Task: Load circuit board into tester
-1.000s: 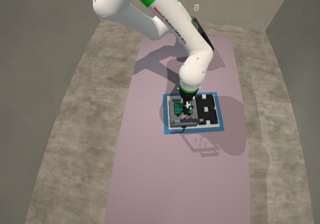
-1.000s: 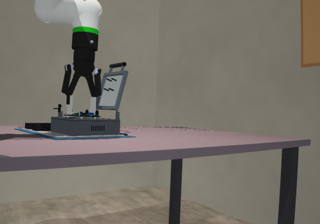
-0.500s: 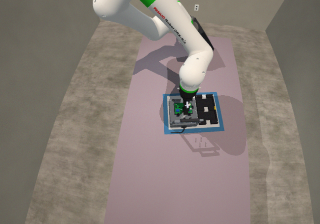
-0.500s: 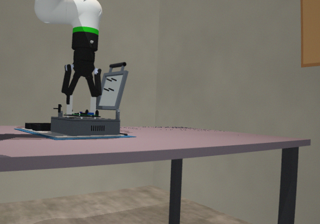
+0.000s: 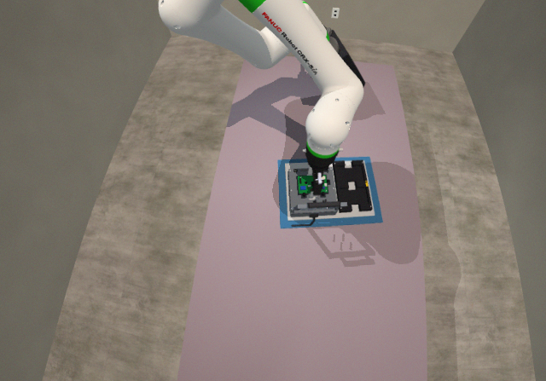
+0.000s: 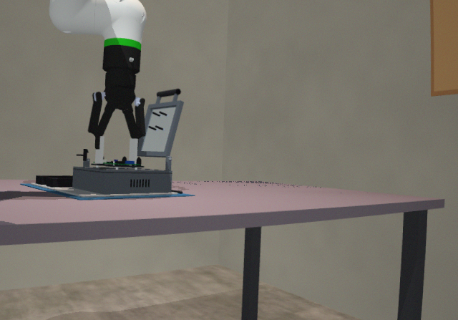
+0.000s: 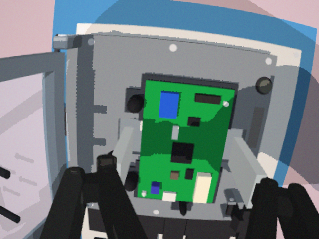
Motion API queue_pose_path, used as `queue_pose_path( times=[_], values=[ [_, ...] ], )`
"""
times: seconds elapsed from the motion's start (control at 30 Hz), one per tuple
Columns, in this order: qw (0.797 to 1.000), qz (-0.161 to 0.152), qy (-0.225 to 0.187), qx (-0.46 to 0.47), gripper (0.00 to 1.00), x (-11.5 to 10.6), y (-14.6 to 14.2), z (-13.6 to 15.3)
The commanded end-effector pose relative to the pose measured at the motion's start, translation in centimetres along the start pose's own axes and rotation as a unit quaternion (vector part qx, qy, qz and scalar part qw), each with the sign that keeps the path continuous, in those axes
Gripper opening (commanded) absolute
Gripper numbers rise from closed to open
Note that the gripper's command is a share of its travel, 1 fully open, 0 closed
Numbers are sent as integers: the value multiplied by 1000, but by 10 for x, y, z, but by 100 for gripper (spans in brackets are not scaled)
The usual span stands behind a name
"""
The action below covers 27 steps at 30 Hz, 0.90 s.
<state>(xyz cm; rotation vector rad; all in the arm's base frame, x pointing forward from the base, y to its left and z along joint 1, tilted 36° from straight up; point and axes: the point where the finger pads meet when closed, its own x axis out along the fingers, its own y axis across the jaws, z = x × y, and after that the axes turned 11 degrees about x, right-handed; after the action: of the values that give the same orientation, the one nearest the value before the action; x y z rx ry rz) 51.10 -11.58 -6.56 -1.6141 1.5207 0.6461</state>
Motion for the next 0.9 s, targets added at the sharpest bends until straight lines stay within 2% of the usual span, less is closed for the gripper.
queue_pose_path(
  times=[0.0,0.5,0.87],
  values=[
    [1000,0,0,0,58,0,0,0],
    [1000,0,0,0,58,-2,0,0],
    [1000,0,0,0,58,-14,0,0]
  ],
)
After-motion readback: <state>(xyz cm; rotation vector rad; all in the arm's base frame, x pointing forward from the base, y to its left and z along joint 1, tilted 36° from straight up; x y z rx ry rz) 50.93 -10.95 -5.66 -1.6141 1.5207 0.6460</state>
